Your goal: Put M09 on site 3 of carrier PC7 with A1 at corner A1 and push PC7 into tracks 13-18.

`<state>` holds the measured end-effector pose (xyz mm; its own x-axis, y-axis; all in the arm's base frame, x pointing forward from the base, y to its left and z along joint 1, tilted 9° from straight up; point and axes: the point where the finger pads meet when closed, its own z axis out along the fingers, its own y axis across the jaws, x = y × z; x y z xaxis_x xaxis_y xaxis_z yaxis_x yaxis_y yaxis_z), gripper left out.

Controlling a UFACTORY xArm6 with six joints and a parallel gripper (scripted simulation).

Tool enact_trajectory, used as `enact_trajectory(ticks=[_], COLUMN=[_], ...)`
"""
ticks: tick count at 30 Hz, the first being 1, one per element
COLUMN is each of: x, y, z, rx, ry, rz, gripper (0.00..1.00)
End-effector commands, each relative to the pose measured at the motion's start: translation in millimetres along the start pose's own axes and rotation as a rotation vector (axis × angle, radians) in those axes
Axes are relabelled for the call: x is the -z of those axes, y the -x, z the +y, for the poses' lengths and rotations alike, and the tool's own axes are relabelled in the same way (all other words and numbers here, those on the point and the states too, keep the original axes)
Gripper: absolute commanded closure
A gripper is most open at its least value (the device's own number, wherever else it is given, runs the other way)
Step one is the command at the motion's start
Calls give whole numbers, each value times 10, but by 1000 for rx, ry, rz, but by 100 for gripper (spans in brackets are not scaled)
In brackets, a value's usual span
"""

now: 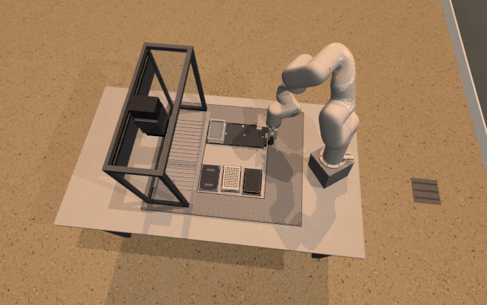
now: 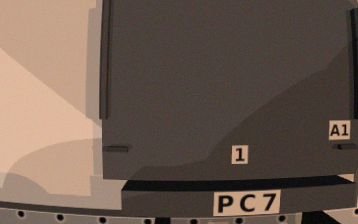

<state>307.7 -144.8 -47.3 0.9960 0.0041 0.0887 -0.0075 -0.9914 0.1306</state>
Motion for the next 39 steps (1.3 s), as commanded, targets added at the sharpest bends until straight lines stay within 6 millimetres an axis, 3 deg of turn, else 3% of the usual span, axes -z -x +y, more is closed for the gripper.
enact_trajectory(ticks=[1,39], x=[4,6], y=[-44,-386], z=[4,4], rx=[0,0], ry=[1,1], rz=[3,3], gripper=[18,18])
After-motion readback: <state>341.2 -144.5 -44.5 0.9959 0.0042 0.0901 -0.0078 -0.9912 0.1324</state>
